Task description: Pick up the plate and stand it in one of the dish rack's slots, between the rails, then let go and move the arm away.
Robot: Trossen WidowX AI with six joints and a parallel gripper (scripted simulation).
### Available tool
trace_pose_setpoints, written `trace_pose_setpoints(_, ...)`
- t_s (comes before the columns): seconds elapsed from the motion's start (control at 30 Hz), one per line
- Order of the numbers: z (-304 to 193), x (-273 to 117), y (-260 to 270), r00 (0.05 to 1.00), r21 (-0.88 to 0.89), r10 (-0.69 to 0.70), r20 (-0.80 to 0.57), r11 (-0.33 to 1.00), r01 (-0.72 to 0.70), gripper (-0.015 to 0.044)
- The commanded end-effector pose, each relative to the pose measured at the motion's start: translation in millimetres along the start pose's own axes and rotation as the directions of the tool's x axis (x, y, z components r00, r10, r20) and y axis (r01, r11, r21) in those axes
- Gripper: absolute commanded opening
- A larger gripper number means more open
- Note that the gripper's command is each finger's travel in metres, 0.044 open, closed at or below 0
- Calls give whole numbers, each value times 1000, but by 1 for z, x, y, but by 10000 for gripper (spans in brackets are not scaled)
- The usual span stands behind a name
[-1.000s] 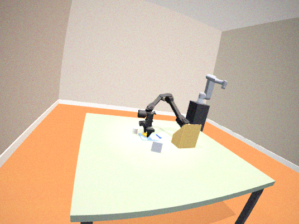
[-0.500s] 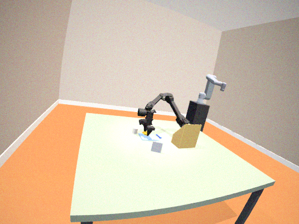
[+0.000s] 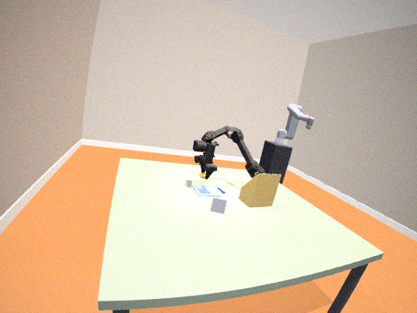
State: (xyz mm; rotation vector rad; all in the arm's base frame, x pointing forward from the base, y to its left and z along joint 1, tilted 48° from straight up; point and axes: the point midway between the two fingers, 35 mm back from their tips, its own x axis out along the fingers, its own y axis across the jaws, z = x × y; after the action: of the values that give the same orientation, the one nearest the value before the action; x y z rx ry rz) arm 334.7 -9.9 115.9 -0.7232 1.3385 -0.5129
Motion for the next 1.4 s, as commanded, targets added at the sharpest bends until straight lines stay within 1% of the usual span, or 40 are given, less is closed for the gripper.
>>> trace_pose_setpoints(0.0, 2, -20, 2, 1000, 6, 4, 3, 1000, -4, 0)
trace_pose_setpoints(0.53, 4, -81, 2, 1000, 12, -7, -10, 1000, 7, 0)
trace_pose_setpoints(0.7, 4, -87, 3, 1000, 18, -8, -12, 1000, 8, 0)
trace_pose_setpoints(0.93, -26, -89, 68, 1000, 217, 8, -11, 976, -6, 0)
trace_pose_setpoints(1.13, -66, -87, 117, 1000, 404, 1, -14, 915, 5, 0)
trace_pose_setpoints(1.2, -76, -86, 126, 1000, 444, -4, -14, 896, 10, 0)
trace_pose_setpoints(1.37, -77, -86, 127, 1000, 449, -4, -14, 894, 10, 0)
